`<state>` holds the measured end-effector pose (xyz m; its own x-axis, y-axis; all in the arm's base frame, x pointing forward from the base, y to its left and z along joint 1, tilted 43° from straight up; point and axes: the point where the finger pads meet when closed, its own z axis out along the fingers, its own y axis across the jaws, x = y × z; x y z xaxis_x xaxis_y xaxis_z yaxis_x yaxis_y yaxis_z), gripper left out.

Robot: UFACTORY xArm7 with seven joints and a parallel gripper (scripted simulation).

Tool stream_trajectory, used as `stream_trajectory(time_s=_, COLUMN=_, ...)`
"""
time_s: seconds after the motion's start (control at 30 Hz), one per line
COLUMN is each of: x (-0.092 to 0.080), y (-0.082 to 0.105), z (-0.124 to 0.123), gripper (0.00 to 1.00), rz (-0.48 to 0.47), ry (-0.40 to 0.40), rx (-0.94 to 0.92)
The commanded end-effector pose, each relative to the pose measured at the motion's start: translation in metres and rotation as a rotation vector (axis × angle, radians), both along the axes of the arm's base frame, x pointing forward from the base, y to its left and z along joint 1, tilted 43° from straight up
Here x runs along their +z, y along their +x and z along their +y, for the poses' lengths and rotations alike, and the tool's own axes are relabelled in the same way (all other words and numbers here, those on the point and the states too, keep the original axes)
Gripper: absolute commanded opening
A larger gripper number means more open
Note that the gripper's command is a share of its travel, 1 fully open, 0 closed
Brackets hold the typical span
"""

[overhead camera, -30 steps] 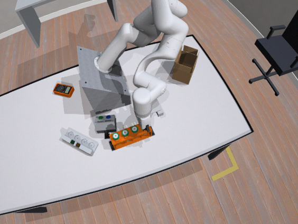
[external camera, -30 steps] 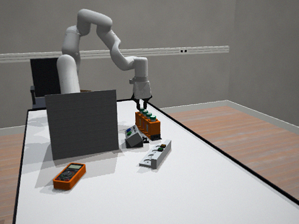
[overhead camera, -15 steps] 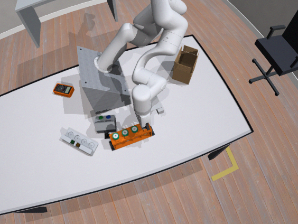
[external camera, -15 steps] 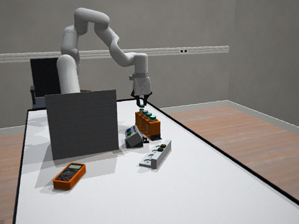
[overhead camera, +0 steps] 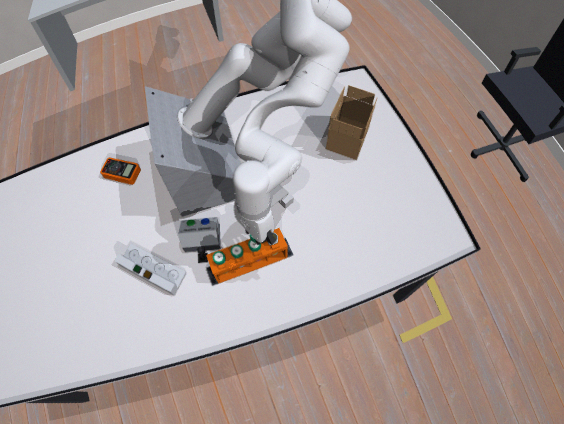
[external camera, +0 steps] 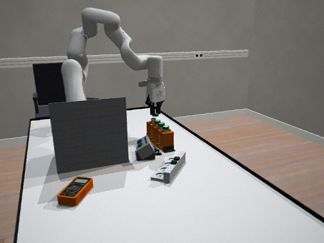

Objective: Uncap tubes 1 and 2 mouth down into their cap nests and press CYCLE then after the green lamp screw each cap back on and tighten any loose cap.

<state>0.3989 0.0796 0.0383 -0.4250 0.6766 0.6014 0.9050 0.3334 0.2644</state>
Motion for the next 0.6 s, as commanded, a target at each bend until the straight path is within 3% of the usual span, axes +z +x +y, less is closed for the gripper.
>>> stream_trajectory(time_s=0.0, x=-0.017, y=0.001, z=-0.02, gripper=0.0, rz=-0.201, ry=0.029, rx=0.191)
stream_trajectory(time_s=0.13, x=-0.026, y=0.001, z=-0.03, gripper=0.0, rz=-0.284, ry=0.032, rx=0.282)
stream_trajectory(time_s=0.57, x=-0.097, y=-0.006, z=-0.107, gripper=0.0, rz=-0.283, ry=0.031, rx=0.282)
